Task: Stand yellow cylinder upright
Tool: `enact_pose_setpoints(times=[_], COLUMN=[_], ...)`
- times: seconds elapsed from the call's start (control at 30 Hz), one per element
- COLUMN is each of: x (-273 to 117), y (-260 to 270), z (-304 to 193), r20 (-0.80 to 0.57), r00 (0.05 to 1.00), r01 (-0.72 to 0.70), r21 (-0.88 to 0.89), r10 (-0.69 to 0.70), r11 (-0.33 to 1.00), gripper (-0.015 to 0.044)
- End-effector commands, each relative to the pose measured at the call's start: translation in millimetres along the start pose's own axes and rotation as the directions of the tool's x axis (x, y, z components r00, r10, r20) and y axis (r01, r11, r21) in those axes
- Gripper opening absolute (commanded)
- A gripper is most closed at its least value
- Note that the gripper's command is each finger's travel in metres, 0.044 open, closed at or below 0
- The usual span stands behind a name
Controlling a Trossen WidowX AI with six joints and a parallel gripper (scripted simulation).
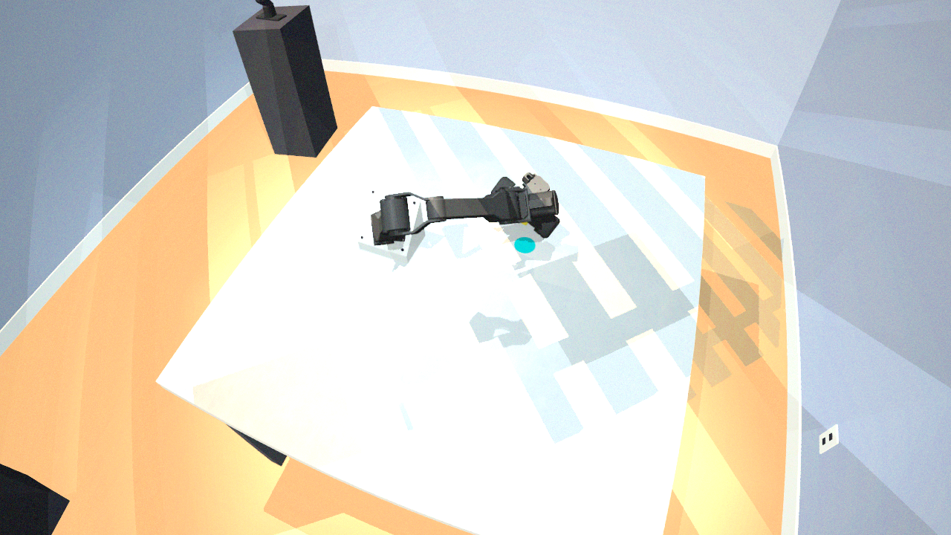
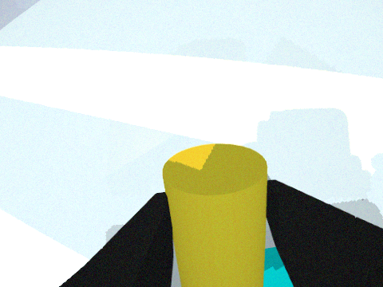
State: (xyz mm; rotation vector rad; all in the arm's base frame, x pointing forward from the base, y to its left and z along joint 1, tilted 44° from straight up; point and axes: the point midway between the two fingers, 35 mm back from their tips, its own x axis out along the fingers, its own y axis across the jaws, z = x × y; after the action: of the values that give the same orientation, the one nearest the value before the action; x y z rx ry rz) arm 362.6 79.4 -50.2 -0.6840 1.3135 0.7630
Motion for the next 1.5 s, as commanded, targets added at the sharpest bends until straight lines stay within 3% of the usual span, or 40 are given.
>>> enact_pose_setpoints(times=[0.0, 1.47], x=[-2.0, -20.9], y=[0.3, -0.2], z=[0.8, -3.6], r20=[0.035, 0.355], r00=[0.999, 0.935], r01=[-0.001, 0.067], r21=[-0.009, -0.094], r10=[0.001, -0.029], r11=[1.0, 0.993], gripper=[0.0105, 0.0105])
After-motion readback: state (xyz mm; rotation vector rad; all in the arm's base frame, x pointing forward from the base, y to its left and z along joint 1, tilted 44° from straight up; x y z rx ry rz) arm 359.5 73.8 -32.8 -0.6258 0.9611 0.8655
